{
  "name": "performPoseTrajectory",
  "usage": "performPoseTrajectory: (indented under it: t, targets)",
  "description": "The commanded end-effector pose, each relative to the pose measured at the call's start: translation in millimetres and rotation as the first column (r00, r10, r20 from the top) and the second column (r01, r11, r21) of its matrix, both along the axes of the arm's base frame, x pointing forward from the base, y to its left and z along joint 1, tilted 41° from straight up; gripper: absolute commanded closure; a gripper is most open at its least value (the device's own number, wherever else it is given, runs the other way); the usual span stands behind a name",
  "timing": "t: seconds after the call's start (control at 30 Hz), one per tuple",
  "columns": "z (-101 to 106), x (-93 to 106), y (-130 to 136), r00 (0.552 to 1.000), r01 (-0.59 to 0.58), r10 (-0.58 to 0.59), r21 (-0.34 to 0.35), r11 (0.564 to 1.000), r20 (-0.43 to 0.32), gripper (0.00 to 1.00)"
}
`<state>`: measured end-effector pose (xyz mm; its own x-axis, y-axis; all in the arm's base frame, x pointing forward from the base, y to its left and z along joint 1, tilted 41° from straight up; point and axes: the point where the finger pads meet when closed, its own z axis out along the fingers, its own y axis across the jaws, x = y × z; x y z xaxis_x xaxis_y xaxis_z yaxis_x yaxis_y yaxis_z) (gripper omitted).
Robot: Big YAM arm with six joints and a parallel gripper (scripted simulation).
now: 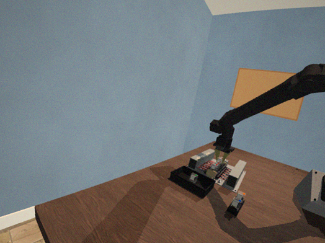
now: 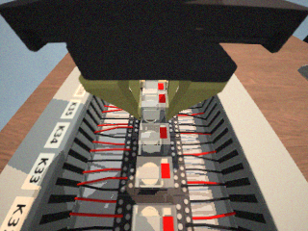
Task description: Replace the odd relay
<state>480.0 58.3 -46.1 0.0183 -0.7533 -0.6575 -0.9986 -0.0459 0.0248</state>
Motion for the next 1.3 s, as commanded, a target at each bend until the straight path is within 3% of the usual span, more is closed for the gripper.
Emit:
performPoseTrajectory:
  t: [0.0, 1.27]
  targets:
    - [12.3, 14.4, -13.2, 0.999, 0.019, -0.019, 0.0, 1.0, 0.04, 1.0]
    - [12.6, 11.9, -10.6, 0.999, 0.014, -0.014, 0.001, 1.0, 0.035, 1.0]
